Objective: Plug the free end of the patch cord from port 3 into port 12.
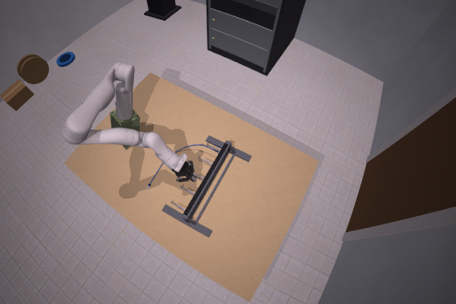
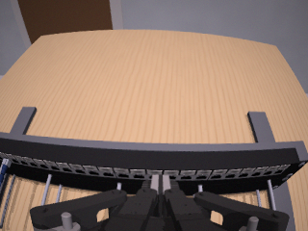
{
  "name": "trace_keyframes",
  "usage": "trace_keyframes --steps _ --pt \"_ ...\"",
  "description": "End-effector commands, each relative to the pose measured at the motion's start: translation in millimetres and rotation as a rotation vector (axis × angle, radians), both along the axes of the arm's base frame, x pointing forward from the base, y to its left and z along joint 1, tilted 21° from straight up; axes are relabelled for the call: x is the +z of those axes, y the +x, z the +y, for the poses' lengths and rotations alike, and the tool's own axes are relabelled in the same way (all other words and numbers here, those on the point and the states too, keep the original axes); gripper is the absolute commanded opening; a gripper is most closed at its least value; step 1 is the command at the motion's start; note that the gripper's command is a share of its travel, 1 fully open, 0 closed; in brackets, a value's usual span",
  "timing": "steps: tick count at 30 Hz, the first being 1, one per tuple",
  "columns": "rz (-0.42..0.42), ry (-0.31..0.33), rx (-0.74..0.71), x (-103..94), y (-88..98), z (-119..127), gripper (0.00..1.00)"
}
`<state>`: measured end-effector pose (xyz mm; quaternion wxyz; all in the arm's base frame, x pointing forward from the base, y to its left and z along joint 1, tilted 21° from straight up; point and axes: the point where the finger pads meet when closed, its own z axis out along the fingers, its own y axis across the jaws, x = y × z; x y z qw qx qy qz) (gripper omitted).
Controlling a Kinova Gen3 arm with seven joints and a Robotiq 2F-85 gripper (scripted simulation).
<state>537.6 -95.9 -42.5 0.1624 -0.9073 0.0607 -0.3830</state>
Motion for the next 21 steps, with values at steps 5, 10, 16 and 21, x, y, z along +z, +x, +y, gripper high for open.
trace_keyframes --steps 5,10,16,21 --pt "-0.002 -0.013 0.0 1.9 -3.2 -3 0.0" --pt "-0.002 -0.012 0.0 17.6 -20.4 -9 0.0" --pt "-0.001 -0.012 -0.006 39.8 -45.5 -21 0.0" --pt "0.0 -0.012 -0.007 67.9 -76.6 -31 0.0"
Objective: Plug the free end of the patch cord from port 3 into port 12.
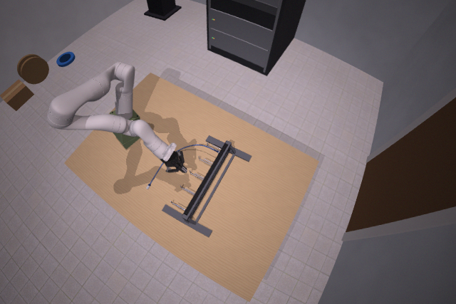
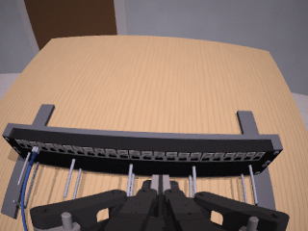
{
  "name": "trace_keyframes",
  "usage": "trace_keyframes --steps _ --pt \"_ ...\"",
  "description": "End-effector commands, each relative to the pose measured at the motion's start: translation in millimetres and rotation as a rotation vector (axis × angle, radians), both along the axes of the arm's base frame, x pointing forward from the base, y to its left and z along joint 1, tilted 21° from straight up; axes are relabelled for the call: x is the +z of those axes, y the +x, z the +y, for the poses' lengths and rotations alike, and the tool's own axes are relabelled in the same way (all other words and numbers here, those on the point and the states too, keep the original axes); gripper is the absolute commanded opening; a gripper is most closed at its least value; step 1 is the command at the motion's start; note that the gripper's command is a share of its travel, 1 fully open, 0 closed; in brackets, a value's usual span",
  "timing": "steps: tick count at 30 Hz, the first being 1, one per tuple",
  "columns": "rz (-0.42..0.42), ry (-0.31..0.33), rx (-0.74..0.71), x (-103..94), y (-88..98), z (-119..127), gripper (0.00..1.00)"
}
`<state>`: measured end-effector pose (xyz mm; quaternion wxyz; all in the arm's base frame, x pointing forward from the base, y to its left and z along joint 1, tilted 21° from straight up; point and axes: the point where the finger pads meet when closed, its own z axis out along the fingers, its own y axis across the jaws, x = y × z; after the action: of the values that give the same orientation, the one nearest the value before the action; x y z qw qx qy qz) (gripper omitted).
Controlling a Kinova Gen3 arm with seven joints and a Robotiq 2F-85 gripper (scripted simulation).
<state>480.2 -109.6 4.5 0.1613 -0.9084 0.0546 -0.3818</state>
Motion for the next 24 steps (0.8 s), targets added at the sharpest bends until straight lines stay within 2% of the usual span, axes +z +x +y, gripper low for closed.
trace_keyframes --steps 1,6,15,24 --pt "-0.001 -0.005 -0.018 25.5 -24.1 -19 0.0" --pt "-0.001 -0.004 -0.018 40.1 -40.3 -25 0.0" --pt "-0.001 -0.005 -0.013 42.9 -42.4 -24 0.0" --pt "-0.003 -0.008 -0.018 38.7 -40.3 -39 0.0"
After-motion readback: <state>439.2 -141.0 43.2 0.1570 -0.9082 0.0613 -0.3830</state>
